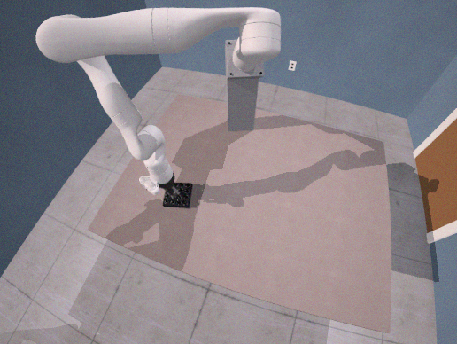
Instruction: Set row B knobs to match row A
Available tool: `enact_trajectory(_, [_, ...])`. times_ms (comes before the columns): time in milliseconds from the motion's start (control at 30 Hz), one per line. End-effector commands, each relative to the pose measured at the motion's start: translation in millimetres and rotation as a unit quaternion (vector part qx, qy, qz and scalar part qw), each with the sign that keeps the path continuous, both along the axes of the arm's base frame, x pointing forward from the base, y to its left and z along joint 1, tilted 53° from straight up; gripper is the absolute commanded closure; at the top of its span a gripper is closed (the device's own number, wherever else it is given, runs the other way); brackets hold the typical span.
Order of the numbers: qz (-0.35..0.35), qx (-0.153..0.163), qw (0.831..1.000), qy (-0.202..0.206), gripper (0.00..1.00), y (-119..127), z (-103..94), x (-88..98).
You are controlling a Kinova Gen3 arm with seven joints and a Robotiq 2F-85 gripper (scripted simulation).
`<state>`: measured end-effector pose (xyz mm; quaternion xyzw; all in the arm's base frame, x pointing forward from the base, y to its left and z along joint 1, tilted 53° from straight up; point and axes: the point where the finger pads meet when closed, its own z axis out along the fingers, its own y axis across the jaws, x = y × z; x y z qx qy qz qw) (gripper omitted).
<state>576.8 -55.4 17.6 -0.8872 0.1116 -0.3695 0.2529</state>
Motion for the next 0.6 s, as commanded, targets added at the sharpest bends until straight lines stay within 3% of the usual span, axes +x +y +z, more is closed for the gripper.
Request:
enact_trajectory(0, [0.018,-0.023,1.000,-0.009,0.92,-0.3,0.1,-0.2])
enact_trajectory(200, [0.057,-0.069,0.995,-0.032,0.92,-0.3,0.1,-0.2])
enact_trajectory(567, [0.093,-0.112,0.988,-0.054,0.92,-0.3,0.1,-0.2])
